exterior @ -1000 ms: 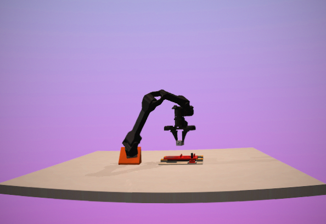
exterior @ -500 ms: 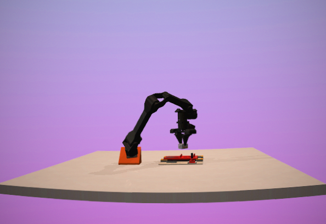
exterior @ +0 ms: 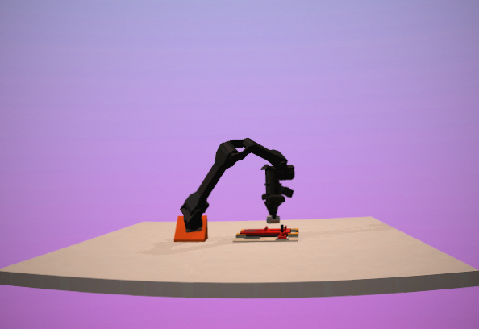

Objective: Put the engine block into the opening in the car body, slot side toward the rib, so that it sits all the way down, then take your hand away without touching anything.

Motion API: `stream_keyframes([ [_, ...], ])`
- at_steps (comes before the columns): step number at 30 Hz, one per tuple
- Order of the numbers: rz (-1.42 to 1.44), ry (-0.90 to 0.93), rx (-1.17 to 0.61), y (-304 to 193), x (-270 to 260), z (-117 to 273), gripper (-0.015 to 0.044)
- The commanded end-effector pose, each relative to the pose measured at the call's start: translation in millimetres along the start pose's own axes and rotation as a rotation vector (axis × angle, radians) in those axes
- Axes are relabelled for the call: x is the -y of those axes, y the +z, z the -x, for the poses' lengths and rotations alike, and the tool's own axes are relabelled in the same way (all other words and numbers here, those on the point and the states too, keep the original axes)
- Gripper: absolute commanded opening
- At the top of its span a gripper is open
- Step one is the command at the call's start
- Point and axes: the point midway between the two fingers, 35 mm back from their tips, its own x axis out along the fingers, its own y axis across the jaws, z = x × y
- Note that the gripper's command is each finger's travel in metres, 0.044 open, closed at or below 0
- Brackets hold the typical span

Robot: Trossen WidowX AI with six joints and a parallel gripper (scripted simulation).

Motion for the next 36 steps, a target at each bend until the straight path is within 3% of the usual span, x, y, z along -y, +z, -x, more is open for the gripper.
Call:
stream_keyframes([
  [1, -0.132, -0.004, 0.006, 5.2, 1.1, -4.2, 0.0000],
  [7, -0.282, -0.007, 0.007, 10.9, 2.6, -10.2, 0.0000],
  [13, -0.338, -0.006, 0.007, 10.6, 3.0, -10.2, 0.0157],
  [36, -0.270, -0.007, 0.007, 10.6, 3.2, -10.0, 0.0158],
])
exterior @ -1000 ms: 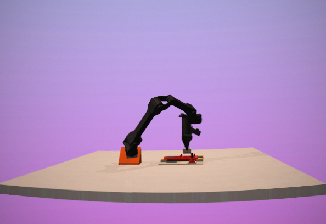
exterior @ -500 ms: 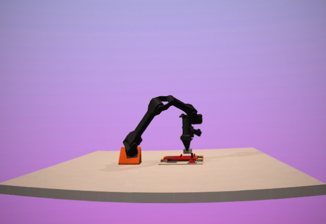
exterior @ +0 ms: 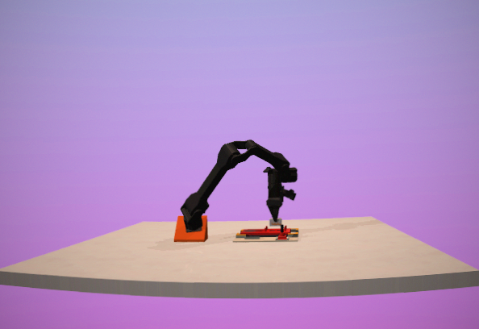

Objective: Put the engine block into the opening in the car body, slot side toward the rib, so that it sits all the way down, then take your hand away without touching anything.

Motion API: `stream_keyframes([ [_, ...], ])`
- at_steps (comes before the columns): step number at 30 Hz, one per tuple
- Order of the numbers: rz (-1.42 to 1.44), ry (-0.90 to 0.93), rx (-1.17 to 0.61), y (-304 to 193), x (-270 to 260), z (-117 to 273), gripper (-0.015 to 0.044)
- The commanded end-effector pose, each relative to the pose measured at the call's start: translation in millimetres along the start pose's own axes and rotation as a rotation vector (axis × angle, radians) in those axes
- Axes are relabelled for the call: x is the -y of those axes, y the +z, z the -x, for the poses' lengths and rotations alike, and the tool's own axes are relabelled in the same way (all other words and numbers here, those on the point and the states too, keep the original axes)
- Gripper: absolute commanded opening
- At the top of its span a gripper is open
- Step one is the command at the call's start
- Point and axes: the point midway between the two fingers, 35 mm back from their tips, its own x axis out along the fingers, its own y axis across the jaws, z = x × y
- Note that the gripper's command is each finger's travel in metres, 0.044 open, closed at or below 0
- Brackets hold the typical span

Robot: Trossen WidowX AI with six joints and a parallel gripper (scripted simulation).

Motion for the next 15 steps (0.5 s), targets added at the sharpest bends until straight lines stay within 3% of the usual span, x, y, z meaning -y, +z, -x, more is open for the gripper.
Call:
stream_keyframes([
  [1, -0.011, -0.001, 0.004, 1.0, 0.1, 0.9, 0.0158],
  [15, -0.048, -0.001, 0.004, 1.1, 0.2, 1.1, 0.0158],
])
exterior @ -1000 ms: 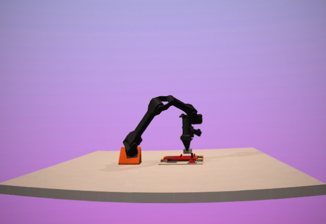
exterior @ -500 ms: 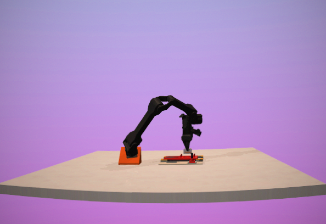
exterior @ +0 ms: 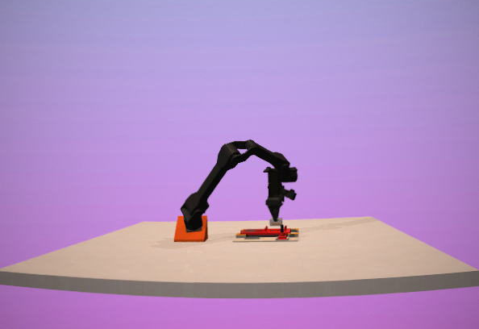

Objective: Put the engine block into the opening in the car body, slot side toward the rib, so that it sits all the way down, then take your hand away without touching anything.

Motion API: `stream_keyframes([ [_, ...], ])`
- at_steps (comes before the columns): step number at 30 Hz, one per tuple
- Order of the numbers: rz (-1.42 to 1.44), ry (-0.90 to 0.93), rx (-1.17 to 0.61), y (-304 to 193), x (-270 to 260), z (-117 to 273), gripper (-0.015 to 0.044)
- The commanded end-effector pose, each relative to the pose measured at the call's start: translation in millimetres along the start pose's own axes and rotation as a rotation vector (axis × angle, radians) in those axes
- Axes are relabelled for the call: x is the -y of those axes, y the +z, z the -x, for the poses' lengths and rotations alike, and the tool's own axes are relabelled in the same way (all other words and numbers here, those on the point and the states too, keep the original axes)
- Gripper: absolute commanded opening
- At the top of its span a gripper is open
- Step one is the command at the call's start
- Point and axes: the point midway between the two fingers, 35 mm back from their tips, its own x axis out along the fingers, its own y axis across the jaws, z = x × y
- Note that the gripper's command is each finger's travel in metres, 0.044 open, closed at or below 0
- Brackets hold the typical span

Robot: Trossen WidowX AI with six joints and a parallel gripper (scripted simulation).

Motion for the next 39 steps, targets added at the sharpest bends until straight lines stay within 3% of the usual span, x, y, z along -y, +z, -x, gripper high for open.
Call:
stream_keyframes([
  [1, -0.003, -0.003, 0.003, 0.2, 0.3, 0.5, 0.0158],
  [39, 0.033, -0.003, 0.003, -0.6, 0.9, -9.6, 0.0158],
])
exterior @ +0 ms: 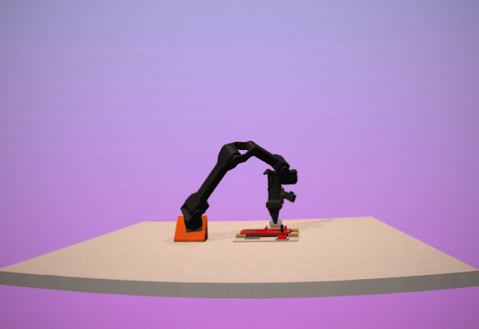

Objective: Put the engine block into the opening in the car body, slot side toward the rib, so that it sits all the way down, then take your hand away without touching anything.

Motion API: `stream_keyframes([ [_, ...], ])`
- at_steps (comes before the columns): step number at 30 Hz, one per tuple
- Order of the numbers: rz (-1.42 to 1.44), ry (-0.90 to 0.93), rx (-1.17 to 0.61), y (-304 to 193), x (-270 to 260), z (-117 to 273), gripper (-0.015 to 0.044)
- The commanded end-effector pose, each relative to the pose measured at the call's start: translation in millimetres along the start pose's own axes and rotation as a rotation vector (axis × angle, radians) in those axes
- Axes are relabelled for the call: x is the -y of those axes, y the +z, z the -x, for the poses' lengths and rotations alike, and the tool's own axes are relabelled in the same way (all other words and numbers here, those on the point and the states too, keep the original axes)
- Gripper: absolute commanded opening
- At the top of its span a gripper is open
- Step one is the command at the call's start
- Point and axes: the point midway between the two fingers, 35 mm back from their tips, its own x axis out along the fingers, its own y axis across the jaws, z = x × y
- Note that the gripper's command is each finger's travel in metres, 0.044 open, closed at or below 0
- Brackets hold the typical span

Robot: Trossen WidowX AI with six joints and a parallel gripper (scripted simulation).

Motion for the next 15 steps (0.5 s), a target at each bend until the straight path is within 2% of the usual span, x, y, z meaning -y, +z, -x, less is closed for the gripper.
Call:
stream_keyframes([
  [1, 0.009, -0.002, 0.004, 0.5, 0.2, -0.9, 0.0158],
  [15, 0.005, -0.002, 0.004, 0.5, 0.3, -4.4, 0.0158],
])
